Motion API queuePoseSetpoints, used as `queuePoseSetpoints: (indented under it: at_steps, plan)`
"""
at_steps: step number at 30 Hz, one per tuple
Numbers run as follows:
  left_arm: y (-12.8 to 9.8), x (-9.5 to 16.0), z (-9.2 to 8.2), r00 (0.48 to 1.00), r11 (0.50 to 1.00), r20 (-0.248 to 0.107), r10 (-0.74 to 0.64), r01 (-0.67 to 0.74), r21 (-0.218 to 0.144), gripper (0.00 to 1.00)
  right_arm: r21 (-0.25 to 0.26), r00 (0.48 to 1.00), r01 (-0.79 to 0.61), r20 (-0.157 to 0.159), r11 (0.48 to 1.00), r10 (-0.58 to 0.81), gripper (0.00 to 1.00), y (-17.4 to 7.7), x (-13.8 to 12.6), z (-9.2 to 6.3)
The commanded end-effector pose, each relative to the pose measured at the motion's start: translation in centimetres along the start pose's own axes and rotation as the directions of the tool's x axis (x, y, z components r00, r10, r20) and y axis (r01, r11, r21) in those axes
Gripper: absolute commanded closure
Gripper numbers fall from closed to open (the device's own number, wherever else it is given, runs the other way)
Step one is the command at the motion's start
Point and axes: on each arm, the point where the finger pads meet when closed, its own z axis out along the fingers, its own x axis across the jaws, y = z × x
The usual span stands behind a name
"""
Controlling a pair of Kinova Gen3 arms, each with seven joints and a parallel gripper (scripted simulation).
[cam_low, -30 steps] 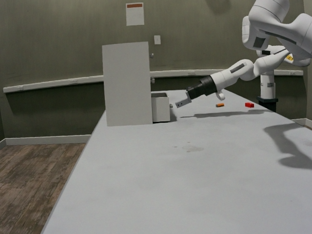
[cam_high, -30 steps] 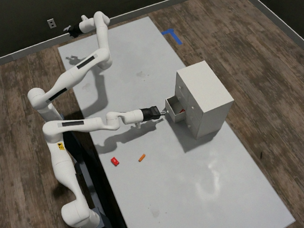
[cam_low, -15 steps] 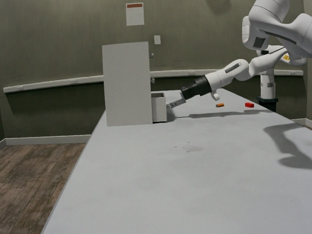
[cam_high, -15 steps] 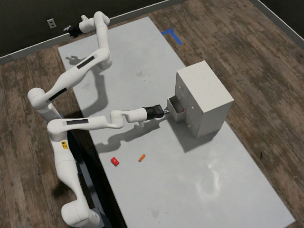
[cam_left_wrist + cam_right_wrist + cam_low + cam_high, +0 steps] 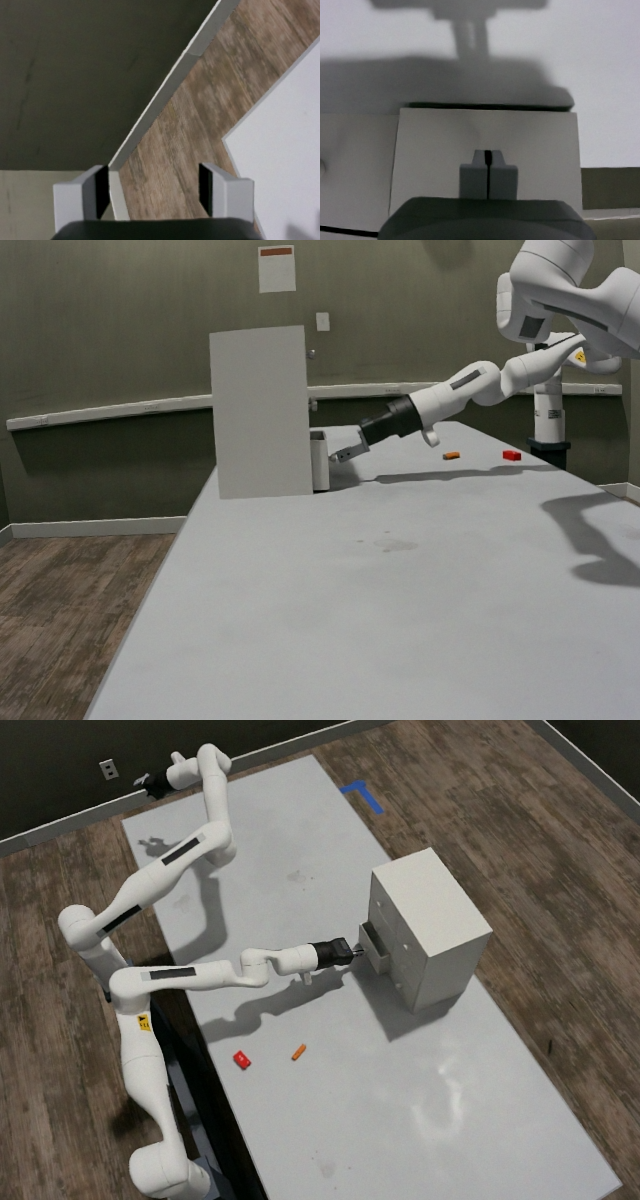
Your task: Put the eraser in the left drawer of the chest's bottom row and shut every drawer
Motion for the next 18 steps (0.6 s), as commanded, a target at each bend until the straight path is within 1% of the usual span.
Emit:
queuePoseSetpoints:
  at_steps: [1, 18]
  plan:
    - [0.0, -0.1, -0.1, 1.000, 1.000, 0.000, -0.002, 0.002, 0.001, 0.00, -0.001, 1.000, -0.001, 0.000, 1.000, 0.001, 1.00, 0.3, 0.0, 0.5]
    - [0.0, -0.1, -0.1, 1.000, 1.000, 0.000, -0.002, 0.002, 0.001, 0.00, -0.002, 1.000, -0.001, 0.000, 1.000, 0.001, 1.00, 0.9, 0.0, 2.1]
